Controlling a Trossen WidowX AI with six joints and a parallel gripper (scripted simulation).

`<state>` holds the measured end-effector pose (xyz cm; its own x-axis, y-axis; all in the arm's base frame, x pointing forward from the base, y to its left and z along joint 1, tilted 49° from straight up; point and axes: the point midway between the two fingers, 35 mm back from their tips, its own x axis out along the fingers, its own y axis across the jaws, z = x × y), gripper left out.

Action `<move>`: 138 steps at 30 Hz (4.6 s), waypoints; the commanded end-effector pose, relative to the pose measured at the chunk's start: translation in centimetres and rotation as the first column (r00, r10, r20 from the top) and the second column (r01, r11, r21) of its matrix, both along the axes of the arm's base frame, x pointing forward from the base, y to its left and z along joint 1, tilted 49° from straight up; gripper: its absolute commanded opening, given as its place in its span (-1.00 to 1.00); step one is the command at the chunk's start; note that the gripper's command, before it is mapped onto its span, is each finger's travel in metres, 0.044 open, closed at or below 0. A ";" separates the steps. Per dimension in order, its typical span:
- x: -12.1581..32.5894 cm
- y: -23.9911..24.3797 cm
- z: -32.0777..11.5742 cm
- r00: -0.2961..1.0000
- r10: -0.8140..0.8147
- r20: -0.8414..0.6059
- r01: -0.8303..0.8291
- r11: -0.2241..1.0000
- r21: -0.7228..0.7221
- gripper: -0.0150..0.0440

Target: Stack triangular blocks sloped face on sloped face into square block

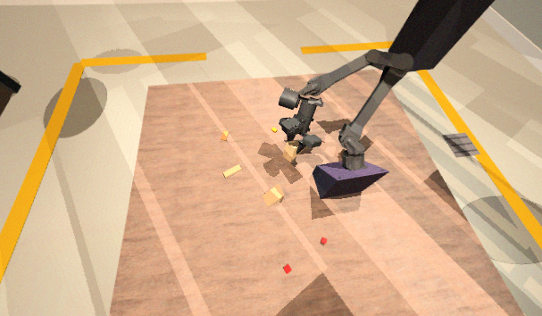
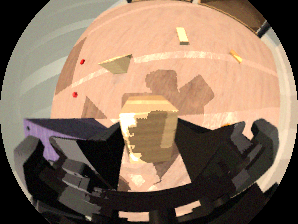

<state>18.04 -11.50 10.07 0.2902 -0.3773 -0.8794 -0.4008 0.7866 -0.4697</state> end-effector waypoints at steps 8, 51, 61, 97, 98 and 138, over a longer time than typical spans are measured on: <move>0.3 0.1 0.2 0.974 -0.203 -0.104 0.189 0.973 -0.129 -0.49; 10.1 5.7 0.7 0.940 -0.340 -0.041 0.299 0.873 -0.385 -0.49; 13.3 8.6 -1.0 0.939 -0.340 -0.042 0.299 0.874 -0.382 -0.49; 18.1 16.9 -9.4 0.938 -0.345 -0.032 0.305 0.866 -0.396 -0.49; 18.0 16.6 -9.6 0.938 -0.345 -0.032 0.305 0.866 -0.396 -0.49; 14.6 9.6 -14.5 0.940 -0.342 -0.024 0.304 0.865 -0.400 -0.49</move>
<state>32.58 -1.85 -4.42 0.0158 -0.7453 -0.6665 -0.2078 0.6496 -0.7313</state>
